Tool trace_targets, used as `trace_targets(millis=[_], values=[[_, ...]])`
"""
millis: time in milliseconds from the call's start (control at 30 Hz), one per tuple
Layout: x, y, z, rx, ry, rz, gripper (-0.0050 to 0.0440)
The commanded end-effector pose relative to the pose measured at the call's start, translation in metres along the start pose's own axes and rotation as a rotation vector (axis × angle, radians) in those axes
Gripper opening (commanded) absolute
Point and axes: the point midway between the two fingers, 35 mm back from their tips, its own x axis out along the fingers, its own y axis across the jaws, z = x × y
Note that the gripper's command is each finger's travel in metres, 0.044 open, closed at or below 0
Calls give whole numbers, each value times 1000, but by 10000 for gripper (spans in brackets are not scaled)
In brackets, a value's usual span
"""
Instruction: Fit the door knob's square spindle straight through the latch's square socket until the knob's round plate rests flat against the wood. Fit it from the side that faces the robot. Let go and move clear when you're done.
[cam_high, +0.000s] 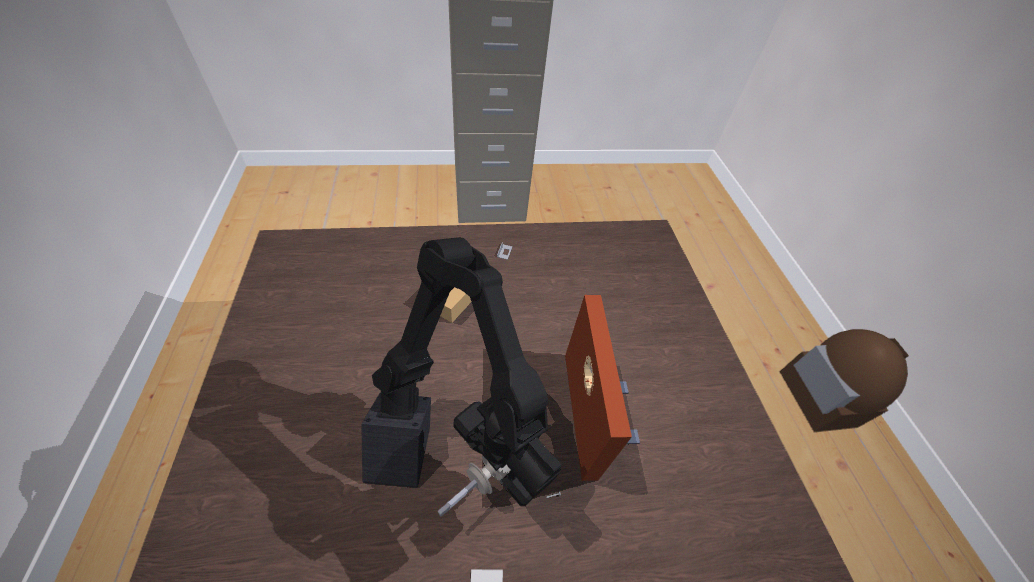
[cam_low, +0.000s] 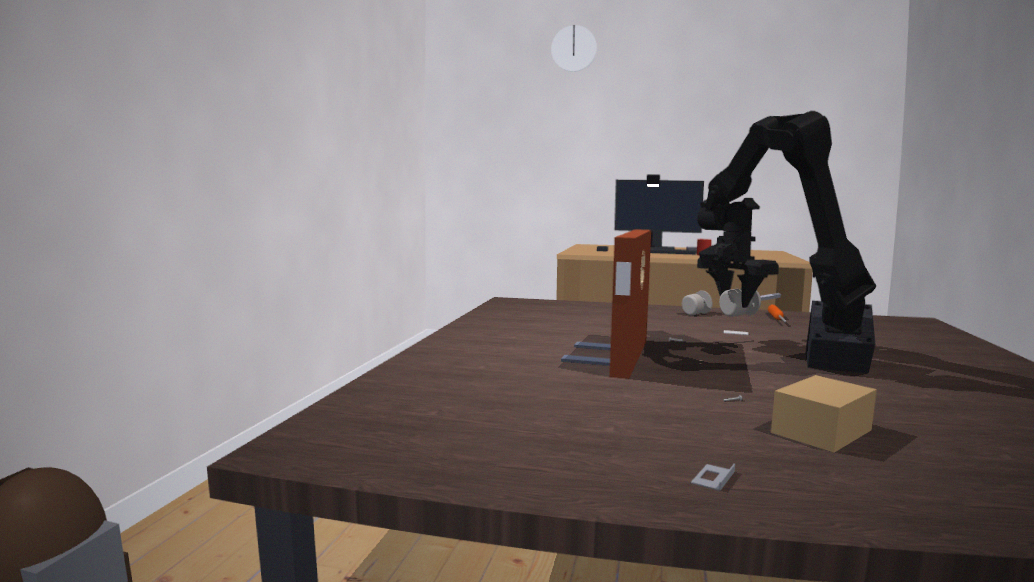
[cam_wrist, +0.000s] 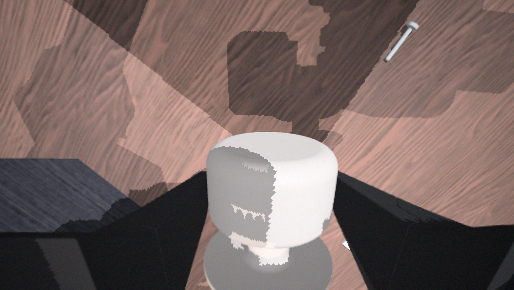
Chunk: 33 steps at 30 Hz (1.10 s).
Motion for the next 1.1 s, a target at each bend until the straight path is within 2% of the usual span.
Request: trace_targets(millis=[0, 933, 1067], values=[[-6, -1, 5, 100, 16, -13, 0], [-27, 5, 34, 899, 67, -77, 0], [-29, 6, 37, 961, 69, -84, 0]])
